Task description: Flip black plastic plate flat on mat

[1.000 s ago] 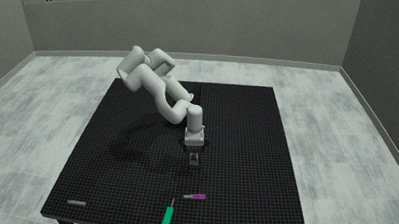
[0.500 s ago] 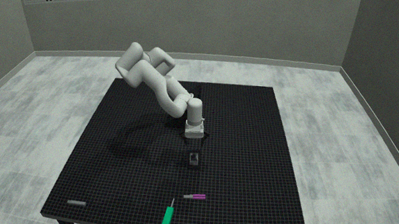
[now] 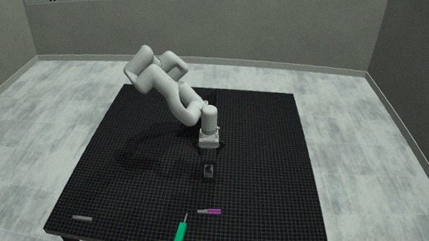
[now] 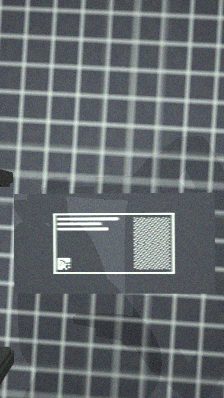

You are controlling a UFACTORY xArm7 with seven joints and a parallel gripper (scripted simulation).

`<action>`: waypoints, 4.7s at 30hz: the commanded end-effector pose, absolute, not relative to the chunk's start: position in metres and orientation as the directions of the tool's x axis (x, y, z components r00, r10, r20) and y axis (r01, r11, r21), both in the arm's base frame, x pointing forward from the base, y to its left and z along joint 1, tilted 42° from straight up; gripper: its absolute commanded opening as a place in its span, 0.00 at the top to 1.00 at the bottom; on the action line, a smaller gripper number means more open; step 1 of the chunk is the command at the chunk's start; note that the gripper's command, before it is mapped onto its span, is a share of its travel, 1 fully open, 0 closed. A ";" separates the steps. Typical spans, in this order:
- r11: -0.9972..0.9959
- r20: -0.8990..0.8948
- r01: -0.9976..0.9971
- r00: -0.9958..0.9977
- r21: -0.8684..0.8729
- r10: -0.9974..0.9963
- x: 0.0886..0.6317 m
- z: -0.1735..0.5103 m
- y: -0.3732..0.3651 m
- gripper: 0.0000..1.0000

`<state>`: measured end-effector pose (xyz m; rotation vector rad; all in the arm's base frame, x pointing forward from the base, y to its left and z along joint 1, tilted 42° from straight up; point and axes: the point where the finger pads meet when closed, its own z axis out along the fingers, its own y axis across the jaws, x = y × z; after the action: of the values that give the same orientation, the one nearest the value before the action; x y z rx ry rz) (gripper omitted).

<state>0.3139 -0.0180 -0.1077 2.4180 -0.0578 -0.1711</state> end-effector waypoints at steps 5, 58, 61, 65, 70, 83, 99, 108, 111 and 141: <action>-0.754 -0.105 0.005 0.991 0.656 -0.085 0.315 -0.107 -0.016 0.05; -0.754 -0.102 0.004 0.991 0.657 -0.084 0.311 -0.129 -0.034 0.05; -0.754 -0.102 0.004 0.991 0.657 -0.084 0.311 -0.130 -0.034 0.05; -0.754 -0.102 0.004 0.991 0.657 -0.084 0.310 -0.132 -0.036 0.05; -0.754 -0.102 0.004 0.991 0.657 -0.084 0.310 -0.135 -0.038 0.05; -0.754 -0.102 0.004 0.991 0.657 -0.084 0.310 -0.136 -0.039 0.05; -0.754 -0.102 0.004 0.991 0.657 -0.084 0.310 -0.136 -0.039 0.05; -0.754 -0.102 0.004 0.991 0.657 -0.084 0.311 -0.137 -0.039 0.05; -0.754 -0.102 0.004 0.991 0.657 -0.084 0.311 -0.137 -0.039 0.05; -0.754 -0.102 0.004 0.991 0.657 -0.084 0.310 -0.139 -0.040 0.05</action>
<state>0.3092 -0.0413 -0.1384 2.4176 -0.0568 -0.1665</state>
